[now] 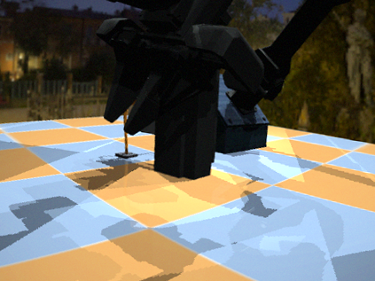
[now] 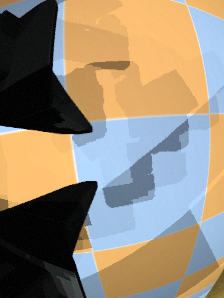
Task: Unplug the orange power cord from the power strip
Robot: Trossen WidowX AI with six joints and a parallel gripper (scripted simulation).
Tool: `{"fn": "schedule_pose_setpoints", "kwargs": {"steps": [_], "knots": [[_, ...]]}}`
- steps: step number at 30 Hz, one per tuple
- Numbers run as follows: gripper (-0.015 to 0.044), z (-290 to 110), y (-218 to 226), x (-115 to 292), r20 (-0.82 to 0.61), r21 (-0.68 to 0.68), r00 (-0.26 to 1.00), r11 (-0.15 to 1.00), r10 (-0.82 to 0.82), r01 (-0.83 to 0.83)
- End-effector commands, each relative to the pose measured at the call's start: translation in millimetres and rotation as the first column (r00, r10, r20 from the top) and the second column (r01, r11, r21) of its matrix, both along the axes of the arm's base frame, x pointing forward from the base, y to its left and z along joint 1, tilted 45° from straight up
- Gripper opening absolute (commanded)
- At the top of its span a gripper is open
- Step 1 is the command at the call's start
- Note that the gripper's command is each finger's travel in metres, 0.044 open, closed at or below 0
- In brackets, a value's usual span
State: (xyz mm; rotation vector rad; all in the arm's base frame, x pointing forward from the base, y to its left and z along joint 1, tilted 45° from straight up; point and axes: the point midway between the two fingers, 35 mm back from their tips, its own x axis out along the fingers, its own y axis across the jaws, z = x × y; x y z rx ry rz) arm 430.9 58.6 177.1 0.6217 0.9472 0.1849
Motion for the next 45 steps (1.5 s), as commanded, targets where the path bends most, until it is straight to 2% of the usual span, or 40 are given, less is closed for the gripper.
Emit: {"fn": "schedule_pose_setpoints", "kwargs": {"steps": [1,5,9,14,17,45], "knots": [[0.0160,-43.8,-47.3,-14.5,-0.208,0.050,0.970,0.989,-0.126,0.139],[0.0160,-83.7,-92.8,-41.1,-0.424,0.091,0.873,0.948,-0.239,0.304],[0.0160,-116.5,-131.1,-77.3,-0.627,0.119,0.715,0.869,-0.309,0.480],[0.0160,-149.2,-170.6,-143.7,-0.880,0.117,0.385,0.657,-0.279,0.744],[0.0160,-156.3,-180.9,-173.1,-0.953,0.091,0.229,0.531,-0.200,0.843],[0.0160,-138.2,-162.6,-174.9,-0.957,0.089,0.218,0.521,-0.191,0.849]]}}
